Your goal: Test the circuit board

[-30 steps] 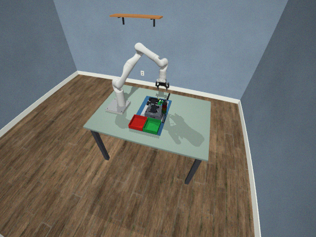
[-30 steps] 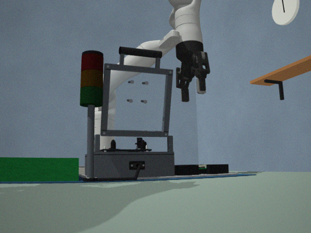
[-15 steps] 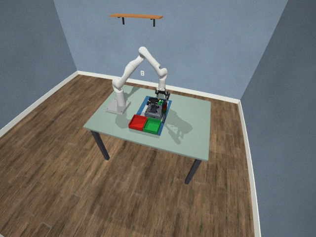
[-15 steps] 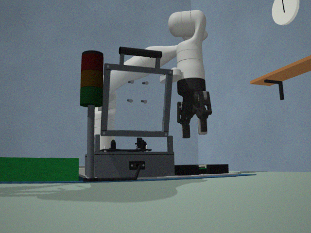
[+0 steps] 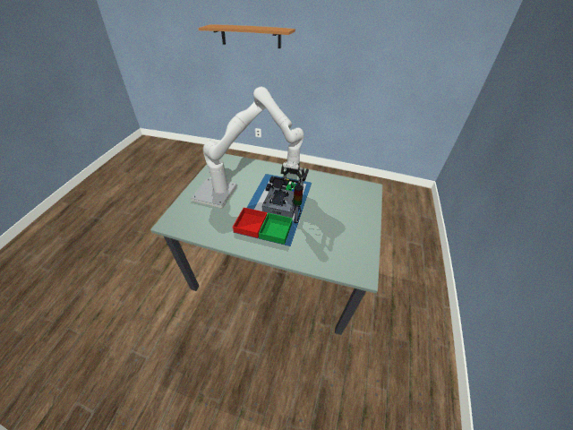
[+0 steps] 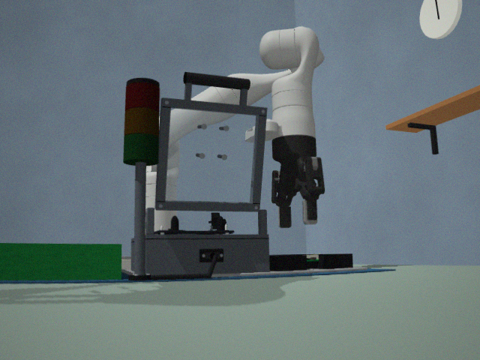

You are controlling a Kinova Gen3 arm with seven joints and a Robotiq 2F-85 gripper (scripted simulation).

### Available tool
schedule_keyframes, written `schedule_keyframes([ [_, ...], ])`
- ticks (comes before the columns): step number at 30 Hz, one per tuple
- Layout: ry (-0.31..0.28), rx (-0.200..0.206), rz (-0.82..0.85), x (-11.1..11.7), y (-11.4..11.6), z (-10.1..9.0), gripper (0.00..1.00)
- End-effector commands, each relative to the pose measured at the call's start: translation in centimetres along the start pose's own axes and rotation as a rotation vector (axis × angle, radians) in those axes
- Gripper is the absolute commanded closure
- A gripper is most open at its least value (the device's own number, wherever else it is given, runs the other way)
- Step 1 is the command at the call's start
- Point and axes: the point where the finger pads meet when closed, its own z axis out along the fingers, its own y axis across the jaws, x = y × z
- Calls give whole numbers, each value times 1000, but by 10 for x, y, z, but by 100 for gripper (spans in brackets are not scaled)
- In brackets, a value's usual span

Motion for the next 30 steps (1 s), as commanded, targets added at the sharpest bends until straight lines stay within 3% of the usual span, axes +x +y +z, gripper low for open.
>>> schedule_keyframes([
  [1,0,1,1,0,0,0,0],
  [19,0,1,1,0,0,1,0],
  [30,0,1,1,0,-1,26,0],
])
